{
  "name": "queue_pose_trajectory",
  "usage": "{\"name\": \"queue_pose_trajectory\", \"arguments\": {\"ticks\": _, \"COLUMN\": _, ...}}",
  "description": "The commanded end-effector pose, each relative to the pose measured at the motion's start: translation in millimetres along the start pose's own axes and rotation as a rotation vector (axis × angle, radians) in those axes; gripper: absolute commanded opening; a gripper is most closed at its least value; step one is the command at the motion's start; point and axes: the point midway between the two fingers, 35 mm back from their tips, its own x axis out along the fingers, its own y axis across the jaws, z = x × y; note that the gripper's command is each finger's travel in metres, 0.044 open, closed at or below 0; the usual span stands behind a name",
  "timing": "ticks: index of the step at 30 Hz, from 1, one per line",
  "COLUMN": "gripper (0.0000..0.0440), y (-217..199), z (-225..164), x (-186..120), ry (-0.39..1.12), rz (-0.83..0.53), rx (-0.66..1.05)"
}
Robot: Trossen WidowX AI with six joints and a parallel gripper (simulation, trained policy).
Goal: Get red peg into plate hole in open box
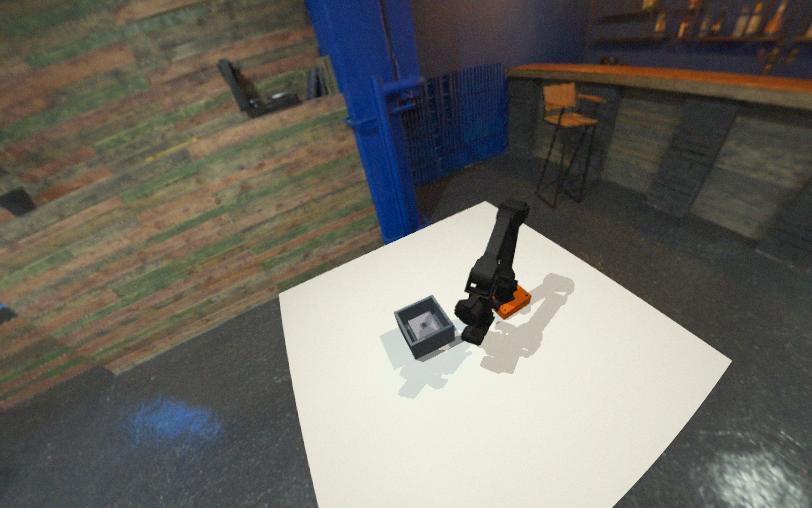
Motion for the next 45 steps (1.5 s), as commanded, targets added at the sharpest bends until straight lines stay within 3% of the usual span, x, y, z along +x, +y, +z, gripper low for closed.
{"name": "queue_pose_trajectory", "arguments": {"ticks": 1, "gripper": 0.0007, "y": 9.9, "z": 7.6, "x": -16.2, "ry": -0.030, "rz": 0.039, "rx": -0.021}}
{"name": "queue_pose_trajectory", "arguments": {"ticks": 10, "gripper": 0.0000, "y": 29.2, "z": 34.5, "x": -51.4, "ry": -0.106, "rz": 0.089, "rx": -0.031}}
{"name": "queue_pose_trajectory", "arguments": {"ticks": 18, "gripper": 0.0000, "y": 38.7, "z": 68.5, "x": -64.5, "ry": -0.166, "rz": 0.106, "rx": 0.010}}
{"name": "queue_pose_trajectory", "arguments": {"ticks": 45, "gripper": 0.0007, "y": 42.1, "z": 159.8, "x": -59.7, "ry": -0.259, "rz": 0.098, "rx": 0.168}}
